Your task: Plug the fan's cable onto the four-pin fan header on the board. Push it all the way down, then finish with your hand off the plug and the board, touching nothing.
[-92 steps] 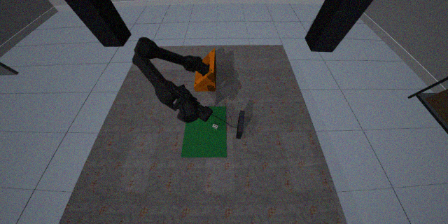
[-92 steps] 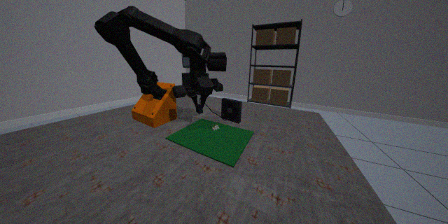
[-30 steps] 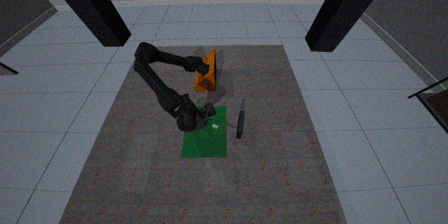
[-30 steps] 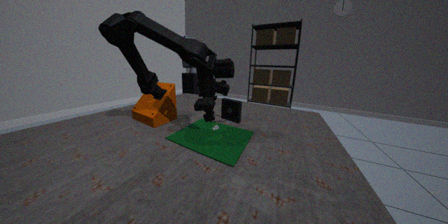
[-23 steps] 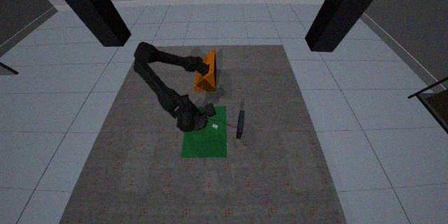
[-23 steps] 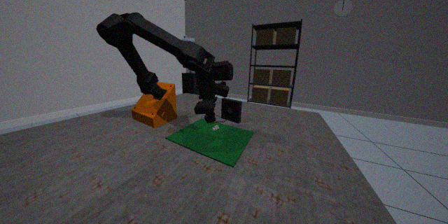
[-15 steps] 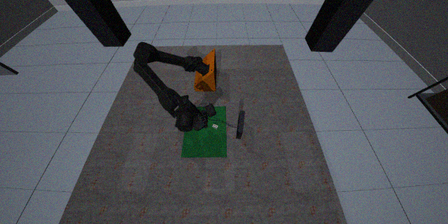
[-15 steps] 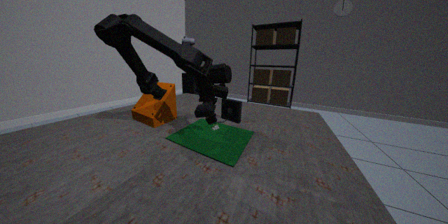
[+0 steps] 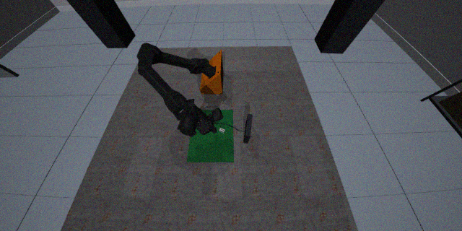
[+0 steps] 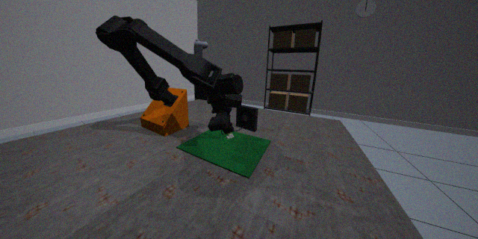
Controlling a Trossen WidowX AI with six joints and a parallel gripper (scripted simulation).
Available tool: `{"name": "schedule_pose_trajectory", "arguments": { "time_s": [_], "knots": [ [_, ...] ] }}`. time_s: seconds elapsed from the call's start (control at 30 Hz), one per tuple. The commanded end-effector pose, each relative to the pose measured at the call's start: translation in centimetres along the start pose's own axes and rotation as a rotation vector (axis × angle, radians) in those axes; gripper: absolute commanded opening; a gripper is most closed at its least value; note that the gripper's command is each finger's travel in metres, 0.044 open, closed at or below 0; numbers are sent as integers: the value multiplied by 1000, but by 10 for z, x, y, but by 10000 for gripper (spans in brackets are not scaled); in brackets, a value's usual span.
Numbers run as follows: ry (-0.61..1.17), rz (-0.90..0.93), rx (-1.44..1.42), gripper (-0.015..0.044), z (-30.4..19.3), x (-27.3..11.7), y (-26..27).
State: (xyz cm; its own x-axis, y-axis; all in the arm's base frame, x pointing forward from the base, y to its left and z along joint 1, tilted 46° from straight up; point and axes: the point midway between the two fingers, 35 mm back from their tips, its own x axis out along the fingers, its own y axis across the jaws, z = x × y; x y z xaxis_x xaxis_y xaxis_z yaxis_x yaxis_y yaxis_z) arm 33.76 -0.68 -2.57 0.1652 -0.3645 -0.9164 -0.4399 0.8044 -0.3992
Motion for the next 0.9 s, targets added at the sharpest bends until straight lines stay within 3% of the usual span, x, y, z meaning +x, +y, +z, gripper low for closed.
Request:
{"name": "schedule_pose_trajectory", "arguments": {
  "time_s": [0.0,0.87],
  "knots": [
    [-27,24,-3,0,-2,4,2],
    [-233,98,-6,0,-1,16,0]
  ]
}}
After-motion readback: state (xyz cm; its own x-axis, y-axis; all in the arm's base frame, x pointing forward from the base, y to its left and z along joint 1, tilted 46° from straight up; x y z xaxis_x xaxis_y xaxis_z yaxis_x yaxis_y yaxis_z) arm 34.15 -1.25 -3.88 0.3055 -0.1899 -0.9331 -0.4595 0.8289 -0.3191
